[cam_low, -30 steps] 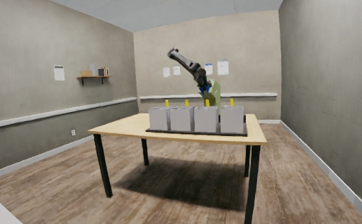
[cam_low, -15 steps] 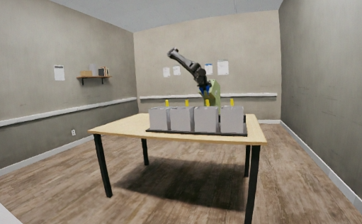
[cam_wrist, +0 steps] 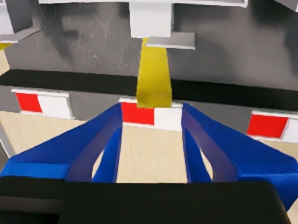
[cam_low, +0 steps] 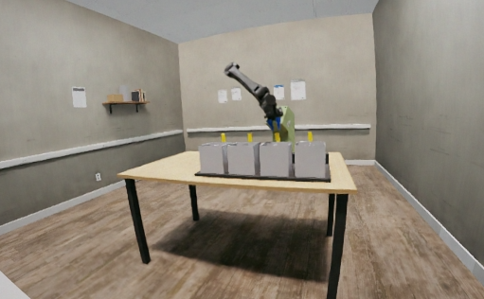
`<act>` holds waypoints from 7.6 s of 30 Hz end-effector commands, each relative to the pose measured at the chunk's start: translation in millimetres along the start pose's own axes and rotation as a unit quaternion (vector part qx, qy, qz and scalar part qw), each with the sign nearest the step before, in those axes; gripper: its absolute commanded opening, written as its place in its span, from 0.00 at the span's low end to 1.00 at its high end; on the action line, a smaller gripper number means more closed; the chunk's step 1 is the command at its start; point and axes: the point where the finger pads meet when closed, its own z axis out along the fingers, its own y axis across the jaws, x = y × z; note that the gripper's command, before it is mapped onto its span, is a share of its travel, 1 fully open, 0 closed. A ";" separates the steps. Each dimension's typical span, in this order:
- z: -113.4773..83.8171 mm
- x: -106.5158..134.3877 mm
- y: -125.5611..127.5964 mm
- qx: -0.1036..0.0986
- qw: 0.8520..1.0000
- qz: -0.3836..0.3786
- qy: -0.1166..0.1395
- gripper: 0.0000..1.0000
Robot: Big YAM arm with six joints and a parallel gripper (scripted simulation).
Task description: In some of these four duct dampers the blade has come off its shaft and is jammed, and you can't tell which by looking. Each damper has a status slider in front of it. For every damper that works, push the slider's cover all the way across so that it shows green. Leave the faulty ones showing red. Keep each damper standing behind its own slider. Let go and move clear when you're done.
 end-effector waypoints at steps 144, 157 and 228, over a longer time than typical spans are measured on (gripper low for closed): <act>49.5 -2.3 -22.1 -0.078 0.997 -0.001 -0.008 0.17; 52.2 -2.4 -28.6 -0.114 0.993 -0.003 -0.005 0.17; 17.7 -17.8 -33.0 -0.132 0.991 0.001 -0.018 0.36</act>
